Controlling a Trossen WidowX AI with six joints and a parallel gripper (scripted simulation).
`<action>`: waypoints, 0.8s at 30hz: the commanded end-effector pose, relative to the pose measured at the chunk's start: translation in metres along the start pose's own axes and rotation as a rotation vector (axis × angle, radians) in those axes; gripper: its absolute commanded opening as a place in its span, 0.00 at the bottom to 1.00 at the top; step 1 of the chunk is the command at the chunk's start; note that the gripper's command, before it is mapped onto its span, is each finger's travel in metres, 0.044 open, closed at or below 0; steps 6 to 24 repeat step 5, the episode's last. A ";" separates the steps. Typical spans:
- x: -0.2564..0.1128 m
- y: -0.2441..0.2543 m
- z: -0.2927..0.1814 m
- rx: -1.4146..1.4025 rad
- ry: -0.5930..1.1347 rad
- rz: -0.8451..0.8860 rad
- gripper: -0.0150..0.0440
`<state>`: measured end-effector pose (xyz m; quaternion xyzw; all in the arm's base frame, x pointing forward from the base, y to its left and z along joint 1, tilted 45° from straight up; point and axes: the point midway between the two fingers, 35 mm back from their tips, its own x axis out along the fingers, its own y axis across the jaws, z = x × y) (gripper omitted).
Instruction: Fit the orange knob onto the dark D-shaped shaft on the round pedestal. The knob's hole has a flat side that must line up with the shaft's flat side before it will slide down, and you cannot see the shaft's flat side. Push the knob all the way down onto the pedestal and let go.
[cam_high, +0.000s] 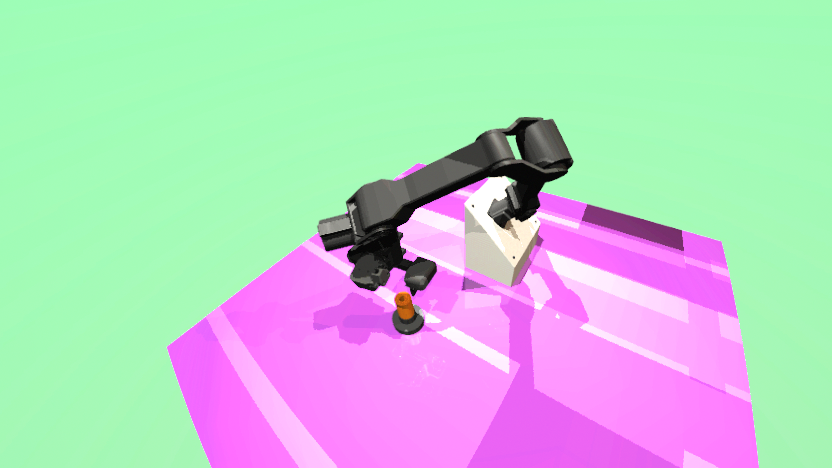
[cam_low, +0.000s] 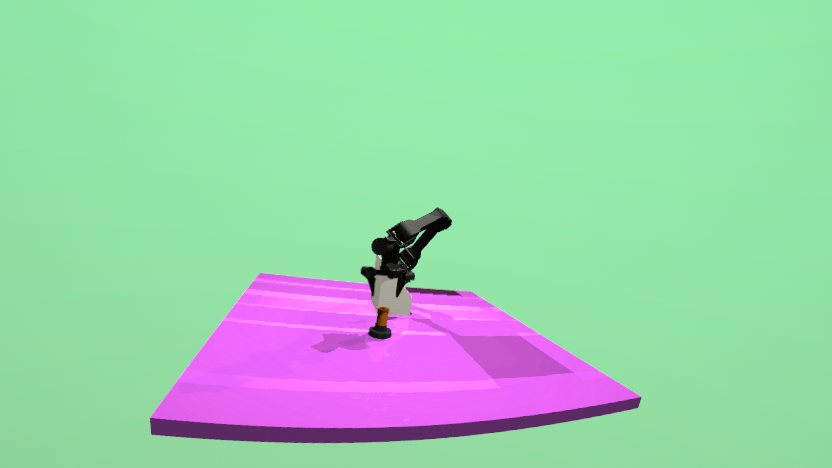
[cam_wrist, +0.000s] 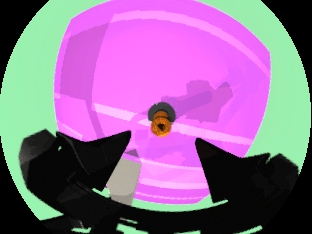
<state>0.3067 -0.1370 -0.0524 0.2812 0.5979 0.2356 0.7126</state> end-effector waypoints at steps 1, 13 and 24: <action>-0.002 0.000 -0.001 -0.004 0.021 0.008 1.00; -0.002 0.000 -0.001 -0.004 0.021 0.008 1.00; -0.002 0.000 -0.001 -0.004 0.021 0.008 1.00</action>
